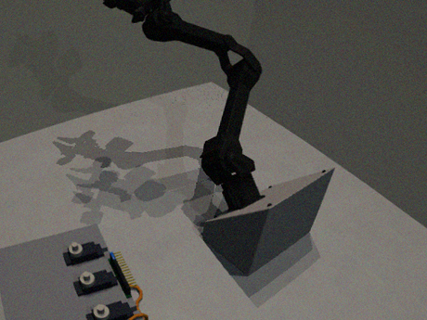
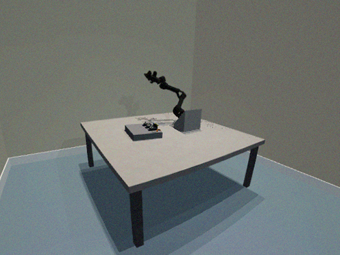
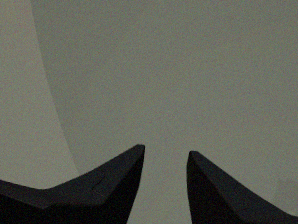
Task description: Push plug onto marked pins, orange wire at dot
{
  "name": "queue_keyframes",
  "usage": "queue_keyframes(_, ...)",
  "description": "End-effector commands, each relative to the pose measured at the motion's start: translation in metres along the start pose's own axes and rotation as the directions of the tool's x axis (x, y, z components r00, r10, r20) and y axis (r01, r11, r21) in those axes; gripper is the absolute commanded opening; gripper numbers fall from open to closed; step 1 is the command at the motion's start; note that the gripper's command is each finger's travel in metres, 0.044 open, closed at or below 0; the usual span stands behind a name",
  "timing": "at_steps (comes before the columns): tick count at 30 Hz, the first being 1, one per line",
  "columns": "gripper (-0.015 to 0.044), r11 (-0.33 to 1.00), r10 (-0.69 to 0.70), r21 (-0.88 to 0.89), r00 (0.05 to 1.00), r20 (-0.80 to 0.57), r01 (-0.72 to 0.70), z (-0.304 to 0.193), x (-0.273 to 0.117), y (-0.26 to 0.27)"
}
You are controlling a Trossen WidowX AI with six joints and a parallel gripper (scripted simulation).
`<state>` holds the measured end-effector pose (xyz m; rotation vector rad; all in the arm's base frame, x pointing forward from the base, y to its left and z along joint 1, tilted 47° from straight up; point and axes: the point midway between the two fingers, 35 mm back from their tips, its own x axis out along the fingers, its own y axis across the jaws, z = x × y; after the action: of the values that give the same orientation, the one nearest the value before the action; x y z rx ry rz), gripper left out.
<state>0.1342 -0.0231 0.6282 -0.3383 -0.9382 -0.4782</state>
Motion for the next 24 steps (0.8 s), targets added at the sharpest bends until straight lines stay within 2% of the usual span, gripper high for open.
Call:
queue_keyframes(1,0.0115,0.997,0.082,0.016,0.995,-0.059,-0.081,-0.029,-0.006,0.025)
queue_keyframes(13,0.0115,0.965,0.259,0.111,0.940,-0.224,-0.239,-0.102,-0.031,0.074)
queue_keyframes(24,0.0115,0.916,0.392,0.247,0.829,-0.398,-0.315,-0.174,-0.072,0.108)
